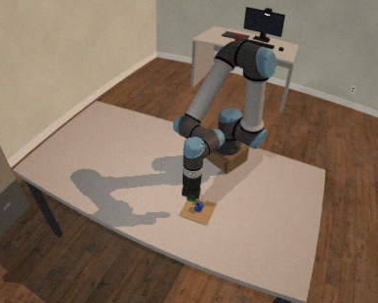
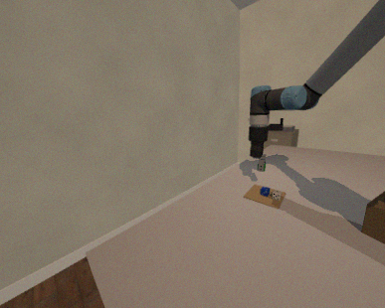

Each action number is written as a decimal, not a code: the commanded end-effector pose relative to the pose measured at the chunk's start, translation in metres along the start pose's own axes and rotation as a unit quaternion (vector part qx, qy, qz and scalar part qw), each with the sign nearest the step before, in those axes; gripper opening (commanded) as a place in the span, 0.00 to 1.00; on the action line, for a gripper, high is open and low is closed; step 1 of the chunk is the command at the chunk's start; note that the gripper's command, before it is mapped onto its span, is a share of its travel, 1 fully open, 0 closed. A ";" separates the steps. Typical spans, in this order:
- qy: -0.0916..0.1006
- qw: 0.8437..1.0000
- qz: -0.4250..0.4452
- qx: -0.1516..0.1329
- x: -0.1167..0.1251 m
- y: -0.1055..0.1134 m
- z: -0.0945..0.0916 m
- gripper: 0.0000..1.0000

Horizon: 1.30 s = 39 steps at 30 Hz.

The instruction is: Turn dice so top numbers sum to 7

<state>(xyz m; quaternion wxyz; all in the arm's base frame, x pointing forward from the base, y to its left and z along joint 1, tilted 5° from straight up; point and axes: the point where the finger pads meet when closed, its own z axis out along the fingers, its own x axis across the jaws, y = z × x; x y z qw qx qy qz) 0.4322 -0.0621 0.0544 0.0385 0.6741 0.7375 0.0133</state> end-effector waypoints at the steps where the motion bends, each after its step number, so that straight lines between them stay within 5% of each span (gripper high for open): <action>1: -0.004 0.999 0.052 0.003 0.012 0.011 0.000 0.57; 30: -0.004 0.996 0.088 0.003 0.022 0.018 0.002 0.57; 39: -0.004 0.996 0.088 0.003 0.022 0.018 0.031 0.57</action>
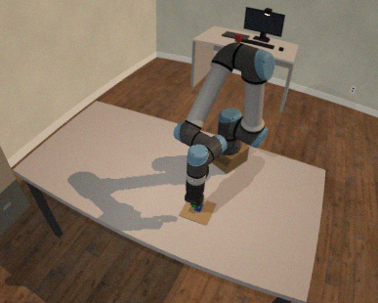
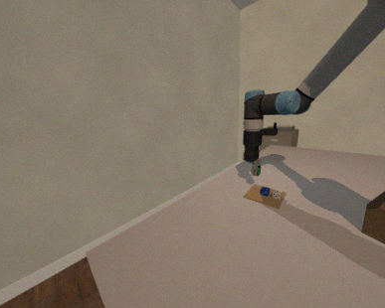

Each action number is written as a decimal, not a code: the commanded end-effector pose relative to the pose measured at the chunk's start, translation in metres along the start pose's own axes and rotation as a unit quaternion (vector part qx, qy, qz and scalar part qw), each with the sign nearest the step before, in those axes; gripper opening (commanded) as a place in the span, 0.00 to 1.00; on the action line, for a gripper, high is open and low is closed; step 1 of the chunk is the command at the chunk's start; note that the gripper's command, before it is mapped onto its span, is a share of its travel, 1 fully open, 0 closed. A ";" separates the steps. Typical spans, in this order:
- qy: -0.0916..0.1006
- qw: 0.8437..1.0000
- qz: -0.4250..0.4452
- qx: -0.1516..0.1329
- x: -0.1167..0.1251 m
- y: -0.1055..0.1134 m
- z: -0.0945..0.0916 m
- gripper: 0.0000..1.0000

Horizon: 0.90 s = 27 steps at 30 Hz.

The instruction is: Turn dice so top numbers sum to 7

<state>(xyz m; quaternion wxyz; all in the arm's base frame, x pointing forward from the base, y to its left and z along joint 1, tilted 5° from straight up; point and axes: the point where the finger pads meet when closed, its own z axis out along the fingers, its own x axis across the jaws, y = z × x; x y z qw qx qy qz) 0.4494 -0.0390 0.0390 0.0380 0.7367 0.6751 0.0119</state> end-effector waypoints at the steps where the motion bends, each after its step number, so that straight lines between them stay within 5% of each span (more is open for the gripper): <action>1: 0.000 1.000 0.000 0.000 0.000 0.000 0.020 0.57; 16: 0.000 1.000 0.000 0.000 0.000 0.001 0.073 0.57; 27: 0.000 1.000 0.000 0.000 0.000 0.001 0.080 0.57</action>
